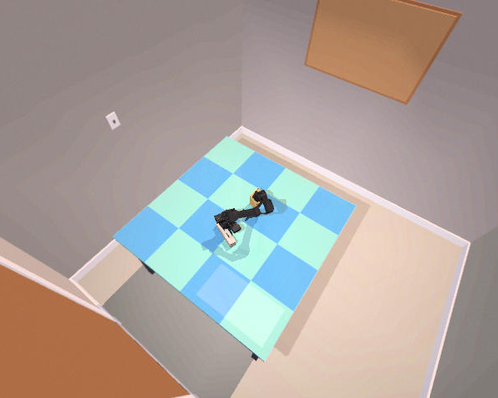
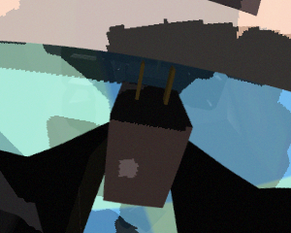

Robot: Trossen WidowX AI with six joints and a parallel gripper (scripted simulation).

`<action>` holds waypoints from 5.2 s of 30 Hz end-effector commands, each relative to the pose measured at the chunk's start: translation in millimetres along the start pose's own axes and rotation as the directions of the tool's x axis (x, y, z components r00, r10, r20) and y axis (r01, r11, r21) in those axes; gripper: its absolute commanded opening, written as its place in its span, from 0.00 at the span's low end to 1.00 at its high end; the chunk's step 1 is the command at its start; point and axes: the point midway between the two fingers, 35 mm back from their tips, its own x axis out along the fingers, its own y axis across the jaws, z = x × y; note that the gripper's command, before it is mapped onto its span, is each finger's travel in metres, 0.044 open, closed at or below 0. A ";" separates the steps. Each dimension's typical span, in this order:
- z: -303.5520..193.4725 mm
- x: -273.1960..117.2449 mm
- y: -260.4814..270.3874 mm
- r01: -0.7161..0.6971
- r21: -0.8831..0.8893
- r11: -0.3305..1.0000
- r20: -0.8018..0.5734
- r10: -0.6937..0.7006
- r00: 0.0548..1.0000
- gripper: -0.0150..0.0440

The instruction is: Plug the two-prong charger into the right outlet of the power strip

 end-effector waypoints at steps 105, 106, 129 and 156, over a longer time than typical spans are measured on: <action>11.0 -2.1 1.2 0.000 -0.003 1.000 0.005 0.000 1.000 0.25; 11.2 -2.1 1.2 0.000 -0.003 1.000 0.005 0.000 1.000 0.25; 15.0 -2.4 1.3 0.000 -0.003 1.000 0.005 0.000 1.000 0.25; 17.9 -3.6 1.4 0.000 -0.003 1.000 0.005 0.000 1.000 0.25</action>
